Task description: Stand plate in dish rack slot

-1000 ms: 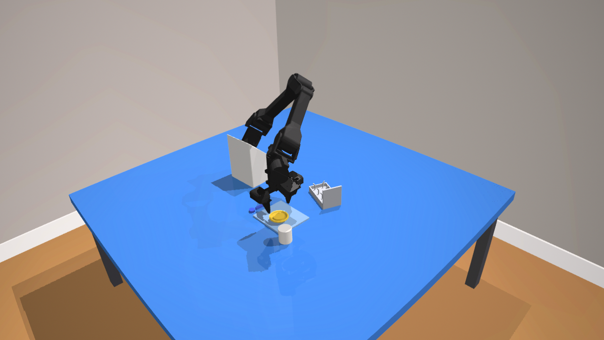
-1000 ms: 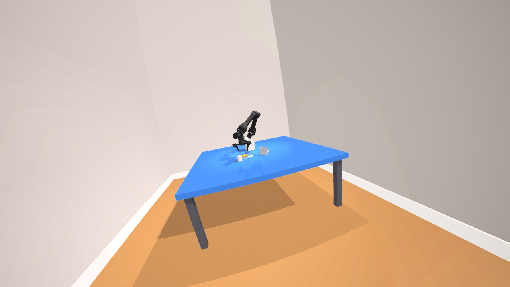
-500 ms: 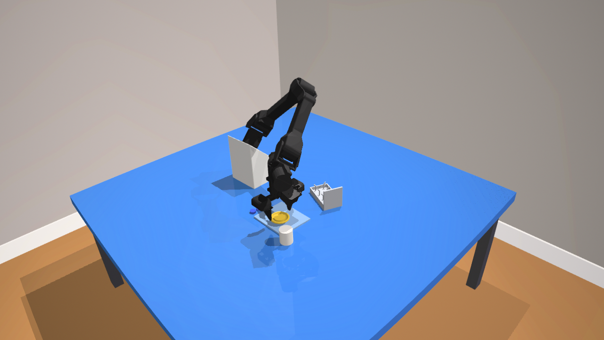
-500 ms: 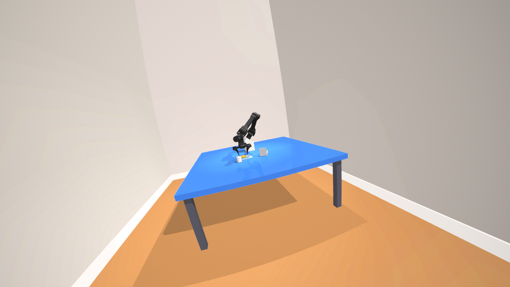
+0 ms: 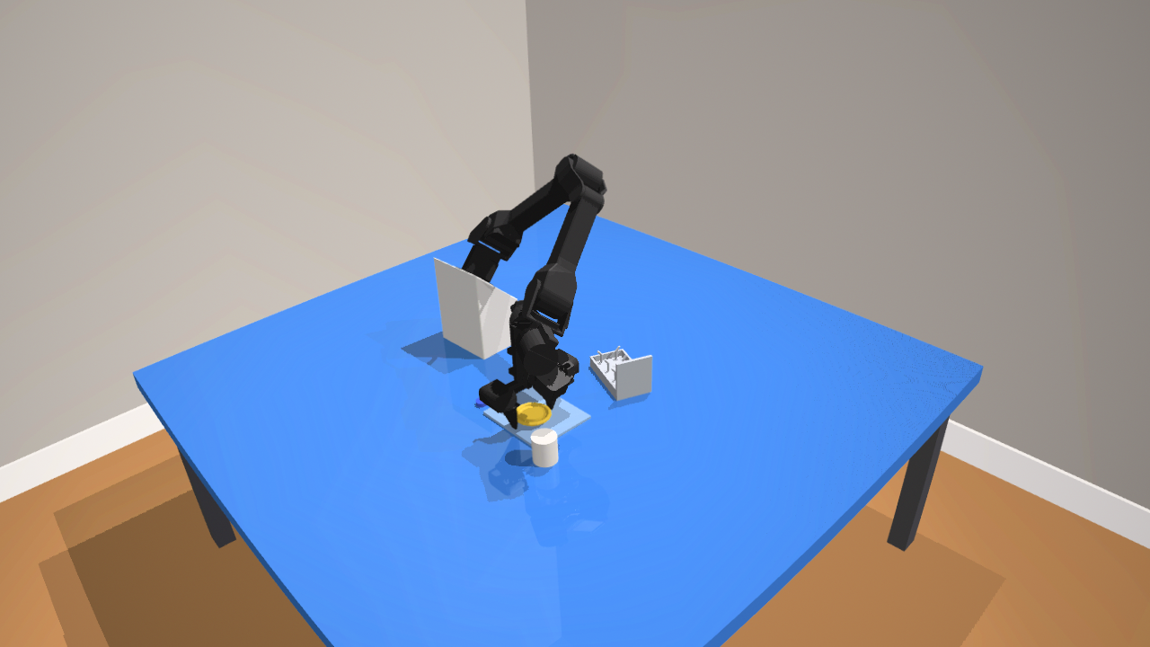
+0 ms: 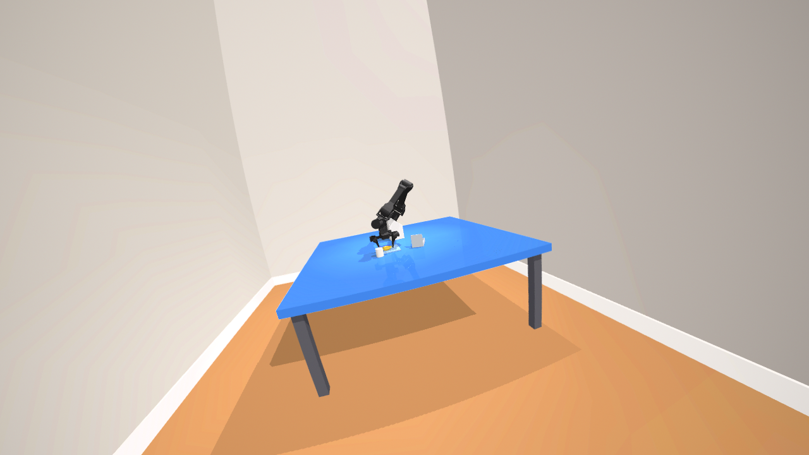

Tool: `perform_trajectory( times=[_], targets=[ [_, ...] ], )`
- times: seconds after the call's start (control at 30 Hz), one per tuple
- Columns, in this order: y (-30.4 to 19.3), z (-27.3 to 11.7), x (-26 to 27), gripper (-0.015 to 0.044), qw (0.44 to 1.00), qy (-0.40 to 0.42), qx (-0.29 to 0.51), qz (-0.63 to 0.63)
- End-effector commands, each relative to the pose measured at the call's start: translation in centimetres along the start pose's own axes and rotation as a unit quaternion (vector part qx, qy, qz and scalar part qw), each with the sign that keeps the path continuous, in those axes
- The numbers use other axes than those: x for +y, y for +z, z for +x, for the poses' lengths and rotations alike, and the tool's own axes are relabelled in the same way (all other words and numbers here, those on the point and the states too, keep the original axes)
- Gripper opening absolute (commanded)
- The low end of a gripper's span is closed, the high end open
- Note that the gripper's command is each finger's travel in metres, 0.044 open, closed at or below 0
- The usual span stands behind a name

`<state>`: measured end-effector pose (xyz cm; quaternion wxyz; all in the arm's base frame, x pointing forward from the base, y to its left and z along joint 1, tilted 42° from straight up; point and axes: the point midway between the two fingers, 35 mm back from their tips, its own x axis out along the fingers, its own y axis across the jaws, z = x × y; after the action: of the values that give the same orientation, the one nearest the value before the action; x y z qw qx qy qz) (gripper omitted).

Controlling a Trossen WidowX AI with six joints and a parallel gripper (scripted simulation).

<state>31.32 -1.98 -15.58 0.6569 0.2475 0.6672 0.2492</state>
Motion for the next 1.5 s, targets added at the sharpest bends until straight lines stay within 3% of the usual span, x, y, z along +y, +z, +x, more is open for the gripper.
perform_trajectory(
  times=[0.0,0.53,0.67,0.93,1.47],
  targets=[
    [0.0,0.2,0.0,0.0387,1.0,0.002,-0.002,0.002],
    [0.0,0.2,0.0,0.0304,1.0,0.002,-0.002,0.002],
    [0.2,-0.8,-0.1,0.0199,1.0,0.001,-0.002,0.002],
    [1.1,-6.3,-0.6,0.0,1.0,-0.004,-0.003,0.002],
    [1.3,-15.6,-0.9,0.0,1.0,-0.004,-0.003,0.002]
  ],
)
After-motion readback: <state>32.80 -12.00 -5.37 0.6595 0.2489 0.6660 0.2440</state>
